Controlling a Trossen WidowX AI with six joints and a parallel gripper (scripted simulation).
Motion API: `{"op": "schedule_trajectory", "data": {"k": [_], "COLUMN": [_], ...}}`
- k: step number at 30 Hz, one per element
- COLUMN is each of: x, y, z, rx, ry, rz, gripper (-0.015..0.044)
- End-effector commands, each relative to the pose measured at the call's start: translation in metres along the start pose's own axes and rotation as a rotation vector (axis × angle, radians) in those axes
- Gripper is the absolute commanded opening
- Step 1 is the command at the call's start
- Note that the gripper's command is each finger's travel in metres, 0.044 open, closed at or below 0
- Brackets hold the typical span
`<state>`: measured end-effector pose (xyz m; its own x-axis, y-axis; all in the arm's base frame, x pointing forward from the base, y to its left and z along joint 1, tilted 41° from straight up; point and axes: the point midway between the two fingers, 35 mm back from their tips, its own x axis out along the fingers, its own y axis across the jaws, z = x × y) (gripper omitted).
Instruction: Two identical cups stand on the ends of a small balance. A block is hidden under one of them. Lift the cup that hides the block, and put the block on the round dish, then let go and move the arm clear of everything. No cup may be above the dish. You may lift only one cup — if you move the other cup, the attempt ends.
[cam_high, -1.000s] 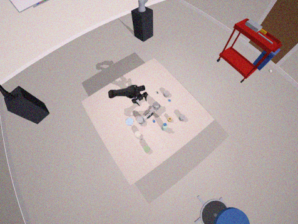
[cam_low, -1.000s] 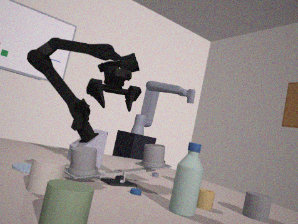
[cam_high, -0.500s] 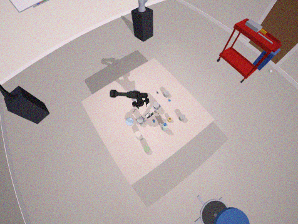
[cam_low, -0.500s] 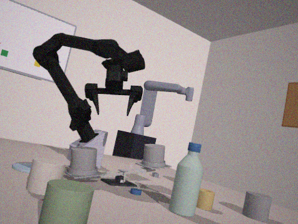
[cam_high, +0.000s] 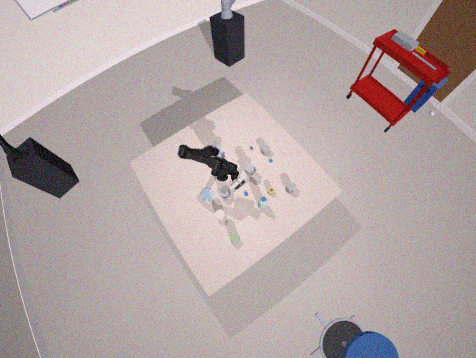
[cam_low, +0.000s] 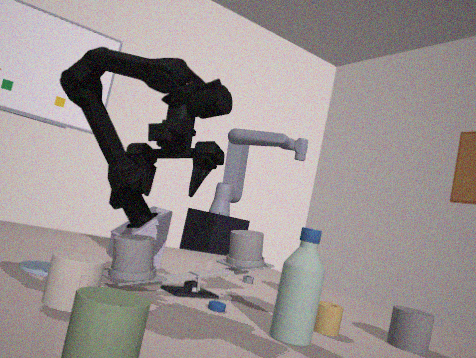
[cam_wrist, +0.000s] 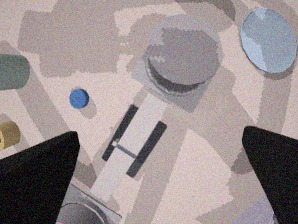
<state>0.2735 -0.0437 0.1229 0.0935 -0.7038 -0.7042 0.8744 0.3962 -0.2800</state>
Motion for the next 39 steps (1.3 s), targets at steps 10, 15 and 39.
{"op": "schedule_trajectory", "data": {"k": [10,15,39], "x": [0.037,0.053,0.087], "y": [-0.007,-0.012,-0.019], "z": [0.033,0.046,0.048], "rx": [0.324,0.471,0.542], "ry": [0.091,0.121,0.133], "rz": [-0.129,-0.186,-0.214], "gripper": [0.0440,0.0440,0.0440]}}
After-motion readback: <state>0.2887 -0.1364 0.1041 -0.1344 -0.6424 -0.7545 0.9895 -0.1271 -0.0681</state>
